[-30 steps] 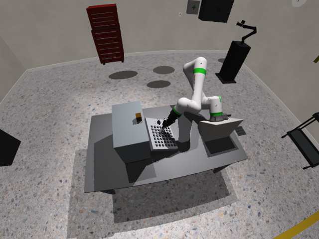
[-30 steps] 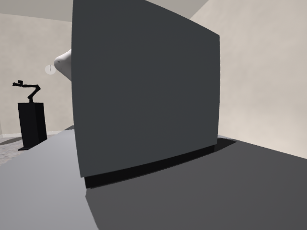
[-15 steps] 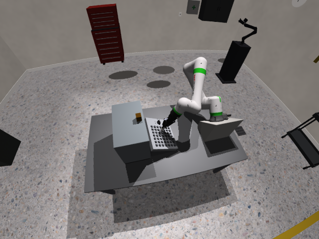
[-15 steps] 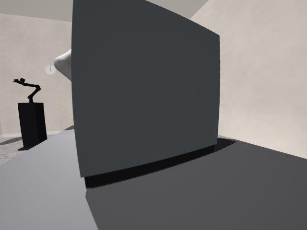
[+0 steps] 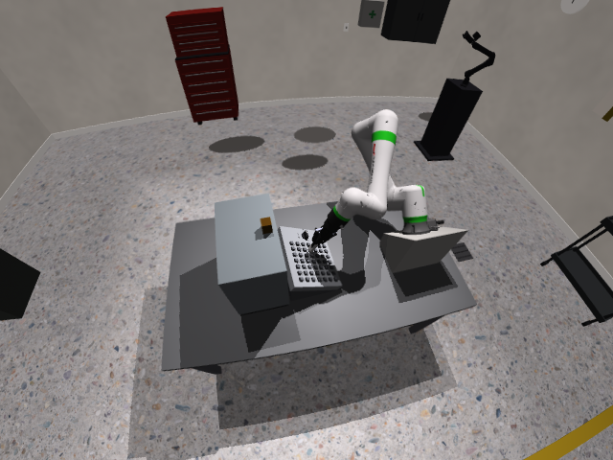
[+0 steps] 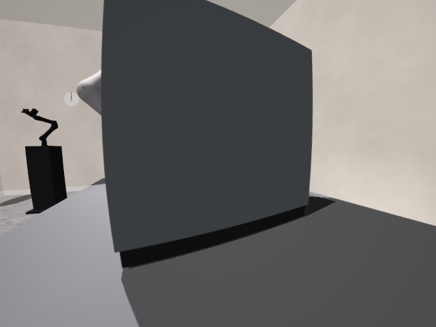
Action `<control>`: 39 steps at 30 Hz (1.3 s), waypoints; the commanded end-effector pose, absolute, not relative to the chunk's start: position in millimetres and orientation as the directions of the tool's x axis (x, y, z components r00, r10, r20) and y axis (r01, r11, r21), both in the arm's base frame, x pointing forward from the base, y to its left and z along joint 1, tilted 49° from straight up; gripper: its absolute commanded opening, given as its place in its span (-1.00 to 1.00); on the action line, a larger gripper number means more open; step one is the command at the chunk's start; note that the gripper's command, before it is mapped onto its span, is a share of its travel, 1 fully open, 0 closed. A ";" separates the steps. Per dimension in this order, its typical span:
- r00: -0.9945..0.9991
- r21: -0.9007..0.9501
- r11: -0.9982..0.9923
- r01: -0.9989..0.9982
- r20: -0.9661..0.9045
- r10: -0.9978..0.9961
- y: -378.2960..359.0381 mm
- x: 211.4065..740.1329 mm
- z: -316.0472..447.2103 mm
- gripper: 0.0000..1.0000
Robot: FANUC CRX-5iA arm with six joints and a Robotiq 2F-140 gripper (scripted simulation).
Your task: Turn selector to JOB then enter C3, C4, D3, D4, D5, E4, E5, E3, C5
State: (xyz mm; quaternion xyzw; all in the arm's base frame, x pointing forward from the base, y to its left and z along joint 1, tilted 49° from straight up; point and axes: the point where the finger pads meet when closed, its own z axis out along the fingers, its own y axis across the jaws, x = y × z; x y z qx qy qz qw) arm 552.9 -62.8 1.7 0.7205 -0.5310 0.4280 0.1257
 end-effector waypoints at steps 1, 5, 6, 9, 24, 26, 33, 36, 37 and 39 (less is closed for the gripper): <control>0.070 -0.274 -0.405 -0.873 0.750 -0.658 -61.8 552.6 2.4 -1.00; 0.070 -0.274 -0.405 -0.873 0.750 -0.658 -59.1 550.5 5.0 -1.00; 0.070 -0.274 -0.405 -0.873 0.750 -0.658 -58.1 549.8 5.8 -1.00; 0.070 -0.274 -0.405 -0.873 0.750 -0.658 -55.0 547.4 8.8 -1.00; 0.070 -0.274 -0.405 -0.873 0.750 -0.658 -41.6 537.3 21.5 -1.00; 0.070 -0.274 -0.405 -0.873 0.750 -0.658 -40.7 536.5 22.4 -1.00; 0.070 -0.274 -0.405 -0.873 0.750 -0.658 -39.9 535.9 23.1 -1.00; 0.070 -0.274 -0.405 -0.873 0.750 -0.658 -39.7 535.3 22.5 -1.00; 0.070 -0.274 -0.405 -0.873 0.750 -0.658 -39.3 534.0 21.1 -1.00; 0.070 -0.274 -0.405 -0.873 0.750 -0.658 -38.0 529.1 15.7 -1.00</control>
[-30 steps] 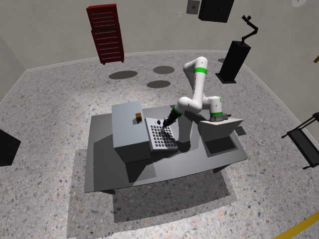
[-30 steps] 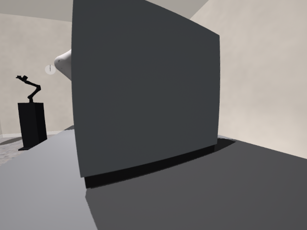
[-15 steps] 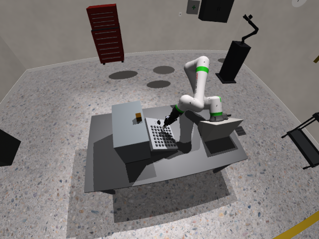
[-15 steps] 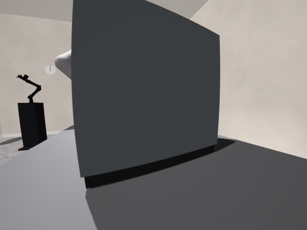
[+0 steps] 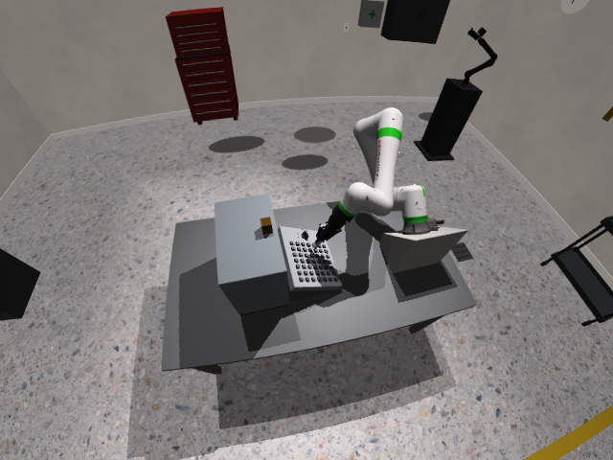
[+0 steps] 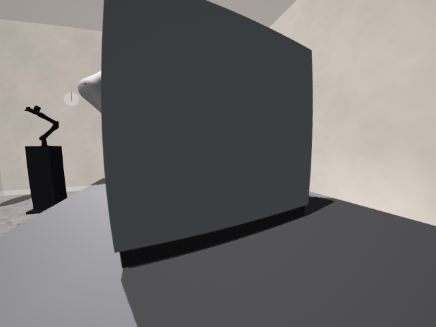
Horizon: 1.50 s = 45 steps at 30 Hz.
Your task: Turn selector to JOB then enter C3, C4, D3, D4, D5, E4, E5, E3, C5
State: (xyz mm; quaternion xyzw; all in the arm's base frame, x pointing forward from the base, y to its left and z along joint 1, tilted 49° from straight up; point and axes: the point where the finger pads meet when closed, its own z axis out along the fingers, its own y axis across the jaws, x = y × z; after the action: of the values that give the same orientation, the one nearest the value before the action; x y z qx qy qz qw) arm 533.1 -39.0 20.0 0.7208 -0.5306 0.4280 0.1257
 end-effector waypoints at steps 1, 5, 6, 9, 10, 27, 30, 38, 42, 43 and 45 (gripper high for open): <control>0.070 -0.274 -0.405 -0.873 0.750 -0.658 -37.1 525.6 11.9 -1.00; 0.070 -0.274 -0.405 -0.873 0.750 -0.658 -33.0 510.5 -4.5 -1.00; 0.070 -0.274 -0.405 -0.873 0.750 -0.658 -32.3 507.7 -7.5 -1.00; 0.070 -0.274 -0.405 -0.873 0.750 -0.658 -31.7 505.7 -9.7 -1.00; 0.070 -0.274 -0.405 -0.873 0.750 -0.658 -31.4 504.5 -11.0 -1.00; 0.070 -0.274 -0.405 -0.873 0.750 -0.658 -39.3 510.0 -19.3 -1.00; 0.070 -0.274 -0.405 -0.873 0.750 -0.658 -42.3 512.3 -22.1 -1.00; 0.070 -0.274 -0.405 -0.873 0.750 -0.658 -45.2 514.5 -24.9 -1.00; 0.070 -0.274 -0.405 -0.873 0.750 -0.658 -45.2 514.5 -24.9 -1.00; 0.070 -0.274 -0.405 -0.873 0.750 -0.658 -45.2 514.5 -24.9 -1.00; 0.070 -0.274 -0.405 -0.873 0.750 -0.658 -45.2 514.5 -24.9 -1.00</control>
State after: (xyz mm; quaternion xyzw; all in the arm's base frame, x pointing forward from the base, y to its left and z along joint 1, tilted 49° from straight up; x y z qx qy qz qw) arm 514.4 -45.4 -24.9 0.7205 -0.5310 0.4279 0.1256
